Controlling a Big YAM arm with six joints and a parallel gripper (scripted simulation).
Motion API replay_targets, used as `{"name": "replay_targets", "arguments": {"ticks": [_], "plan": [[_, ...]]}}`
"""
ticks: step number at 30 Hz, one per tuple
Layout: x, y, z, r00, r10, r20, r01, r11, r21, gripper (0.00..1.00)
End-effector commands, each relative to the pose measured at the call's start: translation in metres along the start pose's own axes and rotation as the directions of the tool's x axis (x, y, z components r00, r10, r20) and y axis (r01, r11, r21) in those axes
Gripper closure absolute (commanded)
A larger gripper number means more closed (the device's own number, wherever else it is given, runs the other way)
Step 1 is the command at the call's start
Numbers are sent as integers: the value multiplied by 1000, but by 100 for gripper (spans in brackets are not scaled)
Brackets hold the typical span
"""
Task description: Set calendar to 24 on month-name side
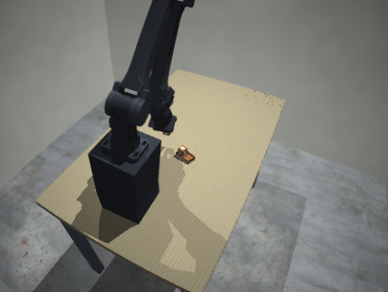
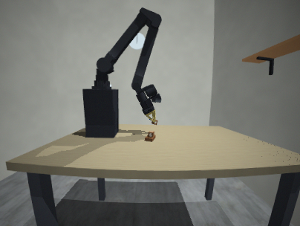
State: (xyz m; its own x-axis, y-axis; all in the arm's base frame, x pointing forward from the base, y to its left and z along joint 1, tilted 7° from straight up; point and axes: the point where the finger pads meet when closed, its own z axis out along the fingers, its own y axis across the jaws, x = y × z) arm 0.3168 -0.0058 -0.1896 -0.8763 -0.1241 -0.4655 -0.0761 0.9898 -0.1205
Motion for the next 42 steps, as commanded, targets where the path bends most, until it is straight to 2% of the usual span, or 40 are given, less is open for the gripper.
{"name": "replay_targets", "arguments": {"ticks": [1,9,11,14,17,20,23,26,28,35,38,42], "plan": [[-15,2,1,1000,11,0,-11,1000,-1,75],[-19,2,2,988,13,-153,-13,1000,1,75],[-19,2,2,988,13,-153,-13,1000,1,75],[-21,2,0,981,11,-191,-11,1000,1,75],[-22,1,0,978,14,-208,-14,1000,2,75],[-12,1,2,972,14,-233,-14,1000,2,75],[-15,1,3,970,13,-243,-13,1000,2,75],[-20,3,4,959,10,-282,-10,1000,1,75],[-20,3,4,959,10,-282,-10,1000,1,75],[-25,2,3,904,12,-428,-12,1000,4,75],[-27,0,2,893,16,-451,-15,1000,6,75],[-18,1,2,881,13,-473,-12,1000,4,75]]}}
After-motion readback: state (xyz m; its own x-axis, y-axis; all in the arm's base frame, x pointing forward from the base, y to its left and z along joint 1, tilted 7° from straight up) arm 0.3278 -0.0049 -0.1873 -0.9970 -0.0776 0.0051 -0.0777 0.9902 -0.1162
